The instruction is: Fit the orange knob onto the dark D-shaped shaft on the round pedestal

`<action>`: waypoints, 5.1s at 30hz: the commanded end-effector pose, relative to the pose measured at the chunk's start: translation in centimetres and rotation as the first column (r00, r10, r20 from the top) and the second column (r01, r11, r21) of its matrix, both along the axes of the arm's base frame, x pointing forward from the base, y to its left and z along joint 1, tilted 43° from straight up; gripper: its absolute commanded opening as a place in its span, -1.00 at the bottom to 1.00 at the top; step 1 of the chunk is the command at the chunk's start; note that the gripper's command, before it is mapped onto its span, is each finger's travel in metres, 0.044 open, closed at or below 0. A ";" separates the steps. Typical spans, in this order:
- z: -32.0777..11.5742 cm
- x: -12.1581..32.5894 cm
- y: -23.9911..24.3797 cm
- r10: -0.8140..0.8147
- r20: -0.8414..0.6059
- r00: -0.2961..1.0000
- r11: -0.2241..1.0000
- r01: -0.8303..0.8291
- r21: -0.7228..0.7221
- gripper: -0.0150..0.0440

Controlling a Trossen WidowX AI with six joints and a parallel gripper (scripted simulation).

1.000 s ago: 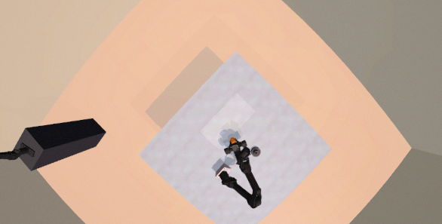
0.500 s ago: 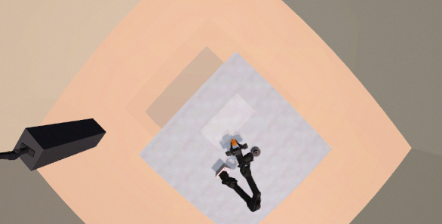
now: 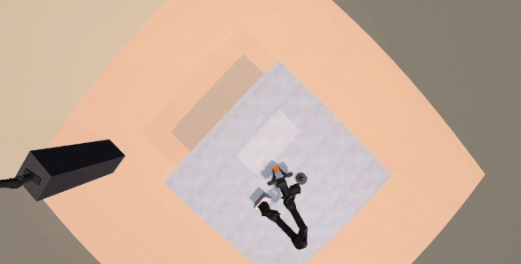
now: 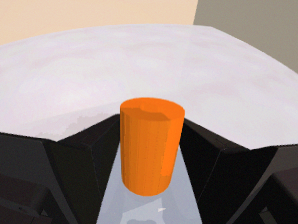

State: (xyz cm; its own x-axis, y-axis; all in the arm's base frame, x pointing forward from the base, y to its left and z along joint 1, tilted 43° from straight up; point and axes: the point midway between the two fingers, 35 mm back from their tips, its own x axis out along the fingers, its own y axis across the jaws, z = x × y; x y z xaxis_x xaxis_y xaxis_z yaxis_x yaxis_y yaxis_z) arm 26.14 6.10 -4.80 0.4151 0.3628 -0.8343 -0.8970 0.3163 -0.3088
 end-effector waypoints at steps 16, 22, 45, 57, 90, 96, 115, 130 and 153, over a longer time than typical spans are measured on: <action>0.3 -0.6 -0.9 0.049 0.051 0.998 0.990 -0.055 0.128 0.38; 0.3 -0.6 -0.9 0.049 0.051 0.998 0.990 -0.055 0.128 0.39; 0.3 -0.6 -0.9 0.049 0.051 0.998 0.990 -0.055 0.128 0.83; 3.1 -0.2 1.8 0.050 0.046 0.998 0.991 -0.056 0.123 1.00; 7.4 -0.1 7.5 -0.460 -0.116 0.880 0.447 0.117 -0.887 1.00; 7.3 -0.1 7.6 -0.460 -0.116 0.880 0.447 0.117 -0.887 1.00; 7.1 -0.2 7.4 -0.954 0.300 0.003 -0.109 0.927 -0.359 1.00; 5.2 -0.2 5.7 -0.954 0.300 -0.008 -0.118 0.929 -0.351 1.00; 2.0 0.2 2.7 -0.954 0.300 -0.008 -0.118 0.929 -0.350 1.00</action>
State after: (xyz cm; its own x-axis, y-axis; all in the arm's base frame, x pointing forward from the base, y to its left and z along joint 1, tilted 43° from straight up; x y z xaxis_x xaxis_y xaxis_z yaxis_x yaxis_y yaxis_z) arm 26.31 9.13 -2.55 0.0216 -0.6659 -0.7458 0.1918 0.7348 -0.6506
